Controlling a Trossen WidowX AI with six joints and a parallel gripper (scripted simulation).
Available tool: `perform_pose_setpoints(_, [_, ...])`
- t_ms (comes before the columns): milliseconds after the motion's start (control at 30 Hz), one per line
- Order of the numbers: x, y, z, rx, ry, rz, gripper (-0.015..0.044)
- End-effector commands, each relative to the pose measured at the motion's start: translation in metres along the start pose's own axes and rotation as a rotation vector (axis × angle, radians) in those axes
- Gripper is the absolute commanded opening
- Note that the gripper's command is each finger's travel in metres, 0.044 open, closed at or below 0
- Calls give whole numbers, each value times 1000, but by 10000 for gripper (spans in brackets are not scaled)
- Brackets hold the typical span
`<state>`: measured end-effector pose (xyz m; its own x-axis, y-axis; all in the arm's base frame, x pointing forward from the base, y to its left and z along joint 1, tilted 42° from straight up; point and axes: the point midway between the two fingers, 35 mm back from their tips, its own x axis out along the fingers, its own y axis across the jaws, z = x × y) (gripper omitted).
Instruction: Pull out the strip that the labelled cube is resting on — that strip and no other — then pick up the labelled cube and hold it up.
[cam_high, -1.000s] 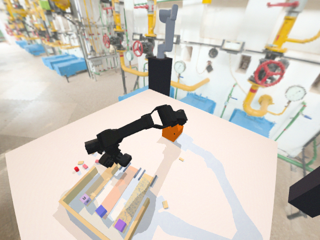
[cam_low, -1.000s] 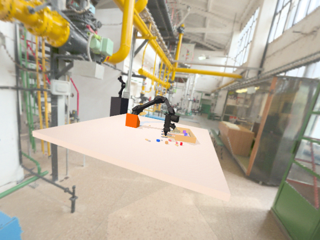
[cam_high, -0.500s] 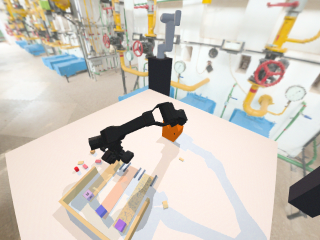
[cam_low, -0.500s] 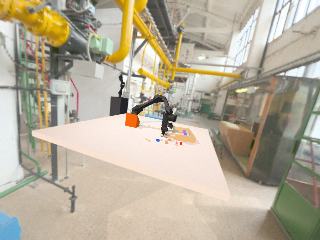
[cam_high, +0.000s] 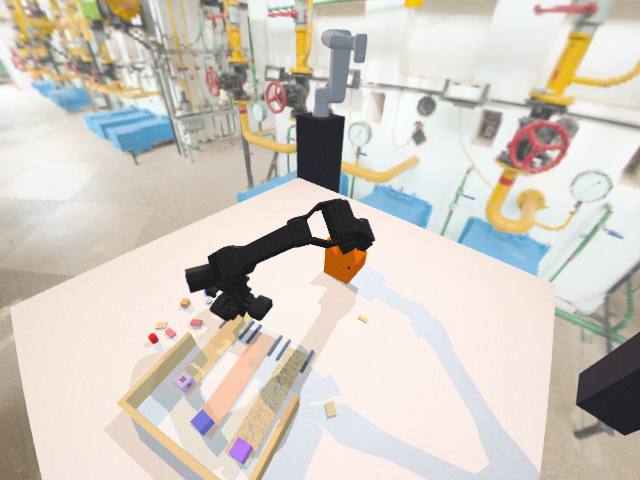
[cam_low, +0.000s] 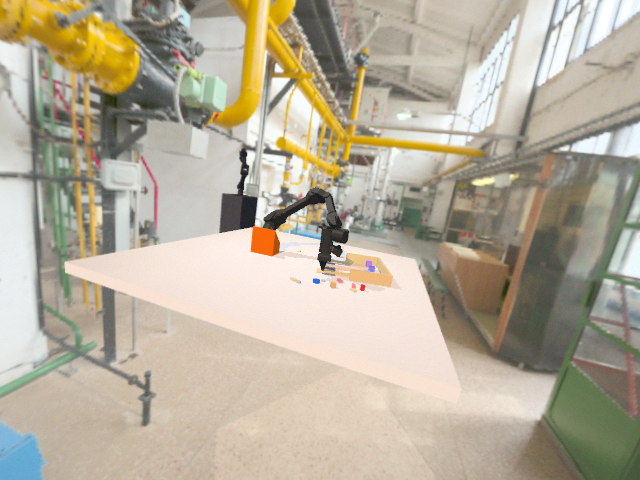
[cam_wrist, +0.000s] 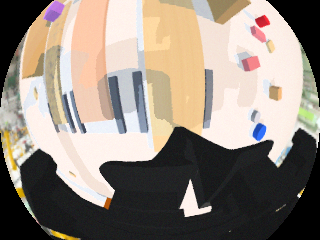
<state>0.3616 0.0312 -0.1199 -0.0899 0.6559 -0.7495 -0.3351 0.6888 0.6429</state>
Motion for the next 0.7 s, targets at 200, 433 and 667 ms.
perform_pose_setpoints(200, [5,1,-21,4,20,3,0])
perform_pose_setpoints(433, [5,1,-32,4,21,3,0])
perform_pose_setpoints(667, [5,1,-43,5,21,3,0])
